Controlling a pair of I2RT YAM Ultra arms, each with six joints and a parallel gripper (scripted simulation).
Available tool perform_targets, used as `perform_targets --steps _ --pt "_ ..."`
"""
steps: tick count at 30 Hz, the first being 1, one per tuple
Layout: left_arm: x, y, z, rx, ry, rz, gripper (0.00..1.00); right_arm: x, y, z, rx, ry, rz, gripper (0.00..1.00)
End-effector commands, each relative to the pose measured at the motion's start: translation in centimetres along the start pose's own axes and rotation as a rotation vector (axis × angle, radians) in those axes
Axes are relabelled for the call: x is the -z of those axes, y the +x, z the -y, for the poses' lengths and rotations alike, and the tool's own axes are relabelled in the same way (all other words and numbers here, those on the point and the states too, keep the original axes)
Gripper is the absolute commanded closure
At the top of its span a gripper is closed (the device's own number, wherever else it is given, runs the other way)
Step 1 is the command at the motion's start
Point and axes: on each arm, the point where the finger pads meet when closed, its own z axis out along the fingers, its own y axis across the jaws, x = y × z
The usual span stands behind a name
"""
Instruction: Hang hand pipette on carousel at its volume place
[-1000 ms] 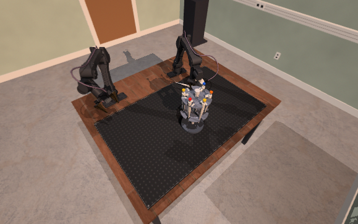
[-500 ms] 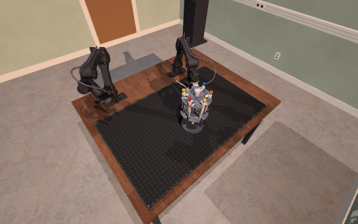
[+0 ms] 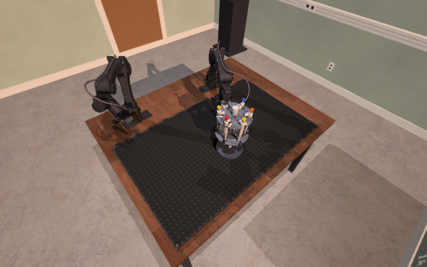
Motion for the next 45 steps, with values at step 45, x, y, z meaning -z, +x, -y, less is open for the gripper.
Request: perform_targets --steps 45 --pt "6.9 -3.7 4.3 -0.409 0.139 0.613 0.88 0.3 -0.7 0.4 0.014 0.006 0.026 0.0"
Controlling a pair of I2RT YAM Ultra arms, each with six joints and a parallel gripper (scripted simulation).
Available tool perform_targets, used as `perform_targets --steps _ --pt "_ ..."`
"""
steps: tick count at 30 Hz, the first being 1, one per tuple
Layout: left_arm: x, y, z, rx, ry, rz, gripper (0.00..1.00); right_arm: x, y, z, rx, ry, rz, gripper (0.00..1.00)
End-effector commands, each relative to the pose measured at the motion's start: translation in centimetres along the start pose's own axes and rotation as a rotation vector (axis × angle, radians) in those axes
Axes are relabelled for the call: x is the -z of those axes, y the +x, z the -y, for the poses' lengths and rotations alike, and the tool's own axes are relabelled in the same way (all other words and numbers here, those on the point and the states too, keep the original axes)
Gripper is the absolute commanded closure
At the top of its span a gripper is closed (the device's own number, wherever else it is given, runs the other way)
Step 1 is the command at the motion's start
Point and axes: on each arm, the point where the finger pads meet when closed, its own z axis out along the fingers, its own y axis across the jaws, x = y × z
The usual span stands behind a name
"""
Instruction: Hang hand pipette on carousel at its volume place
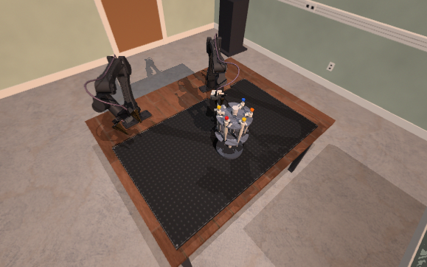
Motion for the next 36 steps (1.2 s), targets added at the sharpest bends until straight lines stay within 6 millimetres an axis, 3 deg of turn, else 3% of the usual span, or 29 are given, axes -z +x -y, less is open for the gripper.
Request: perform_targets --steps 1,8,11,18,24,25,26,29,36 --pt "1.3 -1.7 -0.4 0.016 0.003 0.111 0.88 0.3 -0.7 0.4 0.014 0.006 0.026 0.0" --pt "2.5 -3.3 -0.4 0.015 0.003 0.3 0.88 0.3 -0.7 0.4 0.014 0.006 0.026 0.0" --pt "1.3 -3.2 -0.3 0.014 0.008 0.276 0.88 0.3 -0.7 0.4 0.014 0.006 0.026 0.0" --pt "2.9 -3.8 -0.4 0.014 0.002 0.373 0.88 0.3 -0.7 0.4 0.014 0.006 0.026 0.0" --pt "4.2 -5.4 -0.4 0.012 0.002 0.561 0.88 0.3 -0.7 0.4 0.014 0.006 0.026 0.0" --pt "4.2 -5.4 -0.4 0.012 0.002 0.561 0.88 0.3 -0.7 0.4 0.014 0.006 0.026 0.0" --pt "3.0 -5.1 -0.4 0.015 0.005 0.535 0.88 0.3 -0.7 0.4 0.014 0.006 0.026 0.0" --pt "5.0 -6.7 -0.4 0.007 0.002 0.588 0.88 0.3 -0.7 0.4 0.014 0.006 0.026 0.0" --pt "4.6 -6.0 -0.4 0.012 0.002 0.635 0.88 0.3 -0.7 0.4 0.014 0.006 0.026 0.0"
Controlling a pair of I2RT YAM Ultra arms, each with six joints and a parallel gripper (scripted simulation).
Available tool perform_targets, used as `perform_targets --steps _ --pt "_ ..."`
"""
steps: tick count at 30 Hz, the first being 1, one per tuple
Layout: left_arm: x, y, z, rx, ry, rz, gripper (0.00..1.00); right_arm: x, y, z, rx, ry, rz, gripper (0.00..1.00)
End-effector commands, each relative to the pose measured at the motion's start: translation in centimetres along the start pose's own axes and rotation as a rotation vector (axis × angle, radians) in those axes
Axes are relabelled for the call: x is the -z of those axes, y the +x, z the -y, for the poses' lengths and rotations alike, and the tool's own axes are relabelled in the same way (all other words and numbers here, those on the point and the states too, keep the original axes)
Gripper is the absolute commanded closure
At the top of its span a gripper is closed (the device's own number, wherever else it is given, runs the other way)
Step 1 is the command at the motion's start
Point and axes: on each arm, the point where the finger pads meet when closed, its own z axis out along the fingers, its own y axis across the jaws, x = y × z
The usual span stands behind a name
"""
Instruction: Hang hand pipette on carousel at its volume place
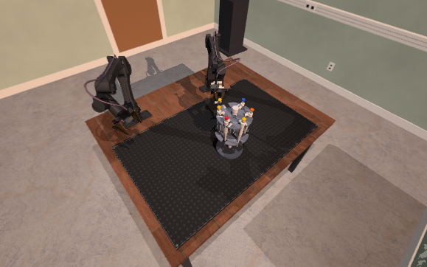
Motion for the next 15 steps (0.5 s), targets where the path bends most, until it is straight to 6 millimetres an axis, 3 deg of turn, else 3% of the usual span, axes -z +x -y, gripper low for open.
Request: perform_targets --steps 1,4,5,8,9,10,15 --pt "0.8 -2.3 -0.4 0.01 -0.001 0.141 0.88 0.3 -0.7 0.4 0.014 0.006 0.026 0.0" --pt "1.0 -3.2 -0.4 0.009 0.0 0.251 0.88 0.3 -0.7 0.4 0.014 0.006 0.026 0.0" --pt "-0.2 -2.4 -0.4 0.013 0.002 0.252 0.88 0.3 -0.7 0.4 0.014 0.006 0.026 0.0" --pt "-0.2 -2.8 -0.4 0.013 0.002 0.257 0.88 0.3 -0.7 0.4 0.014 0.006 0.026 0.0" --pt "1.3 -5.6 -0.5 0.004 -0.002 0.324 0.88 0.3 -0.7 0.4 0.014 0.006 0.026 0.0" --pt "1.5 -5.8 -0.5 0.003 -0.003 0.331 0.88 0.3 -0.7 0.4 0.014 0.006 0.026 0.0" --pt "0.4 -4.8 -0.5 0.007 -0.001 0.301 0.88 0.3 -0.7 0.4 0.014 0.006 0.026 0.0"
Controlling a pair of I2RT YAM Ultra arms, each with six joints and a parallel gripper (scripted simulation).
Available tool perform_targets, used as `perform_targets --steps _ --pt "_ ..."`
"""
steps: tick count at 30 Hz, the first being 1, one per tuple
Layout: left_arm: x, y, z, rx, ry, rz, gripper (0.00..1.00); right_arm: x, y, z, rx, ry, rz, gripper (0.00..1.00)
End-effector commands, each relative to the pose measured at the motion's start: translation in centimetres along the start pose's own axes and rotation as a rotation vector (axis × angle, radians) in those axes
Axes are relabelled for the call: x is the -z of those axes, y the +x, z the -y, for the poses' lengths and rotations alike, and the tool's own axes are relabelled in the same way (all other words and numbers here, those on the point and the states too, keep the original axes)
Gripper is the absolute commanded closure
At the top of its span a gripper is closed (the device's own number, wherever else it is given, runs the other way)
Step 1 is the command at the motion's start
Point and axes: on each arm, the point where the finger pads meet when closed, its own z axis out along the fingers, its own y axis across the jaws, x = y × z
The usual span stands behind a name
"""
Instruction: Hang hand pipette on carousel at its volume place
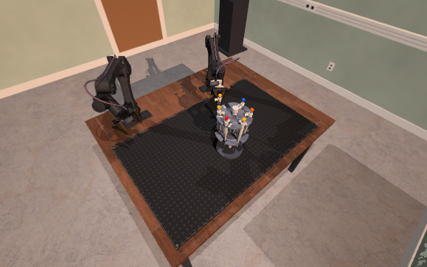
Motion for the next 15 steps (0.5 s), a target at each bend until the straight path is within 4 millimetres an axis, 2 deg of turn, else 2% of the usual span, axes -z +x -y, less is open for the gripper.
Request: perform_targets --steps 1,2,9,10,15 --pt "-0.1 -2.6 -0.6 0.007 -0.005 0.077 0.88 0.3 -0.7 0.4 0.014 0.006 0.026 0.0" --pt "-0.3 -0.8 -0.6 0.013 -0.003 0.071 0.88 0.3 -0.7 0.4 0.014 0.006 0.026 0.0" --pt "-0.6 -3.0 -0.5 0.01 -0.003 0.295 0.88 0.3 -0.7 0.4 0.014 0.006 0.026 0.0" --pt "-0.4 -5.2 -0.6 0.004 -0.004 0.337 0.88 0.3 -0.7 0.4 0.014 0.006 0.026 0.0" --pt "-0.1 -5.6 -0.5 0.003 -0.005 0.347 0.88 0.3 -0.7 0.4 0.014 0.006 0.026 0.0"
